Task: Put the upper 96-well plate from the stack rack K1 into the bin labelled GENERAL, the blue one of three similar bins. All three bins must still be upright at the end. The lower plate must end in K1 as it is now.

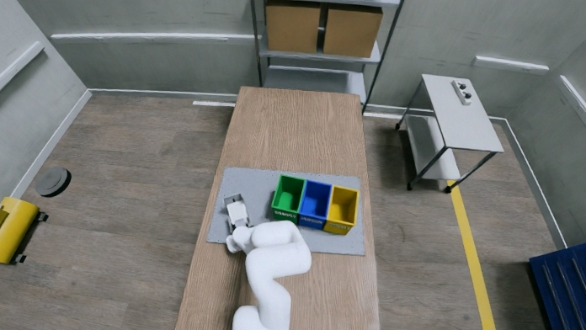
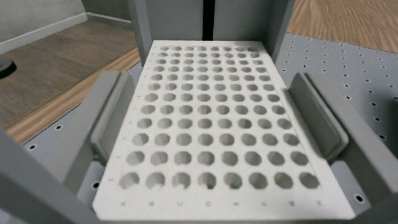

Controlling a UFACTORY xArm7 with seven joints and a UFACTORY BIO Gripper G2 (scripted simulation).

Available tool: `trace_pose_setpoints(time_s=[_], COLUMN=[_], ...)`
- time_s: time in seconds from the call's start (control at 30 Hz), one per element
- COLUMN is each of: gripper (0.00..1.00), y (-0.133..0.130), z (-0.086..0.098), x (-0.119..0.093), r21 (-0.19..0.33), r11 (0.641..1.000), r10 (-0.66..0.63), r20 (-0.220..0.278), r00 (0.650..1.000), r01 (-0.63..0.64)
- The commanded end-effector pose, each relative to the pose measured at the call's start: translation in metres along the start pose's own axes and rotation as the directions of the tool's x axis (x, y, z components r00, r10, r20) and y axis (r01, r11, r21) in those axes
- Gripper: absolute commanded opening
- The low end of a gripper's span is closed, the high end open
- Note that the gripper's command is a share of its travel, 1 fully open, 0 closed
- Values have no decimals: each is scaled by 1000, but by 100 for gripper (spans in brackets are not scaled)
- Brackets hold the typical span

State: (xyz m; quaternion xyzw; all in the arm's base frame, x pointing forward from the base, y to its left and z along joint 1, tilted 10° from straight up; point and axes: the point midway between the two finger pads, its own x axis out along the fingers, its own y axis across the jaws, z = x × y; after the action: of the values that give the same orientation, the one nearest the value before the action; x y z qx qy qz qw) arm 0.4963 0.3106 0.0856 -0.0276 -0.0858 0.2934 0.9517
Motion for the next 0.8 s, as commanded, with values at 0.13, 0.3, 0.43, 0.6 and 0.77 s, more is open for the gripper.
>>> trace_pose_setpoints(time_s=[0.13,0.3,0.43,0.6,0.77], gripper=[0,0,0,0,0], y=[0,0,0,0,0], z=[14,20,27,35,40], x=[1,1,1,1,1], r21=[0,0,0,0,0], r11=[1000,1000,1000,1000,1000], r10=[0,0,0,0,0], r20=[1,1,1,1,1], r00=[1000,1000,1000,1000,1000], r01=[0,0,0,0,0])
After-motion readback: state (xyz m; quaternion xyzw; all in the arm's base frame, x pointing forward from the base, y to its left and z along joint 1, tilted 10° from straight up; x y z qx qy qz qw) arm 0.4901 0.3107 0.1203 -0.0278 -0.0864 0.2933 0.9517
